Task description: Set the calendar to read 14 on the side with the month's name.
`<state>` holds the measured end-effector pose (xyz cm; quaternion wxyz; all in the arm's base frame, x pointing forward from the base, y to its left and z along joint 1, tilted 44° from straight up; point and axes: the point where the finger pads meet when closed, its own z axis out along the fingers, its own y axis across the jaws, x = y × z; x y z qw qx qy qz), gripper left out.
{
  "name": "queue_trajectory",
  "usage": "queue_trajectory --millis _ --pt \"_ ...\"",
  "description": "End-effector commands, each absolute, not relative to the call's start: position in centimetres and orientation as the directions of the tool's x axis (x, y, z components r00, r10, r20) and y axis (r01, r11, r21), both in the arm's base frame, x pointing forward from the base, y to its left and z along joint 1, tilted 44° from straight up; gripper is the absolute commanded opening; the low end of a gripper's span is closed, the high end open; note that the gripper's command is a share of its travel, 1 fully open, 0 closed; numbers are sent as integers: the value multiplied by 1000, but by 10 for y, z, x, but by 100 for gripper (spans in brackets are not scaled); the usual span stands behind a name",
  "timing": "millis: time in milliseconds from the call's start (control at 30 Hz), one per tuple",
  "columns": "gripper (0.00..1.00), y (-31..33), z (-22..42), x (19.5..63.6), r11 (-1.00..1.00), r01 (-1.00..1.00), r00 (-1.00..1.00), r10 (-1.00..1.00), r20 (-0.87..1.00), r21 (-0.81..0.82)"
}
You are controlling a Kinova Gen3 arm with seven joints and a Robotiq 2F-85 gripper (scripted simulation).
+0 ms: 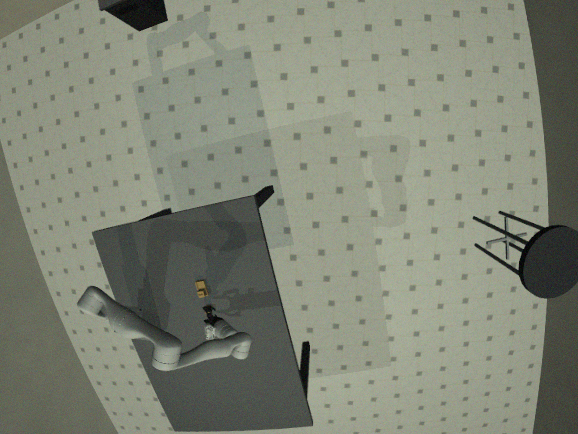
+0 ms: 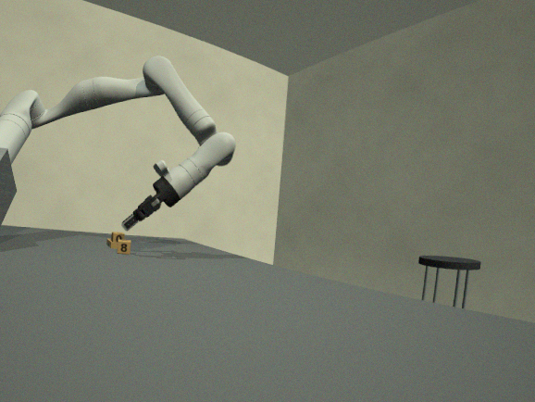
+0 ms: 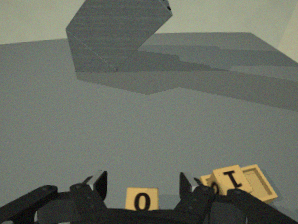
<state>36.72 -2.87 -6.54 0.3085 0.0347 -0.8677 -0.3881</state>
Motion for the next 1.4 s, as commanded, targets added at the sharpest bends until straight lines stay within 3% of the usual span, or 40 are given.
queue_trajectory --millis 0,667,1367 --pt "69 -38 -58 368 699 180 -813 -290 504 692" --pt "69 -44 -51 367 698 179 -824 -279 493 693" --pt "69 -45 -50 365 697 178 -918 -135 372 694"
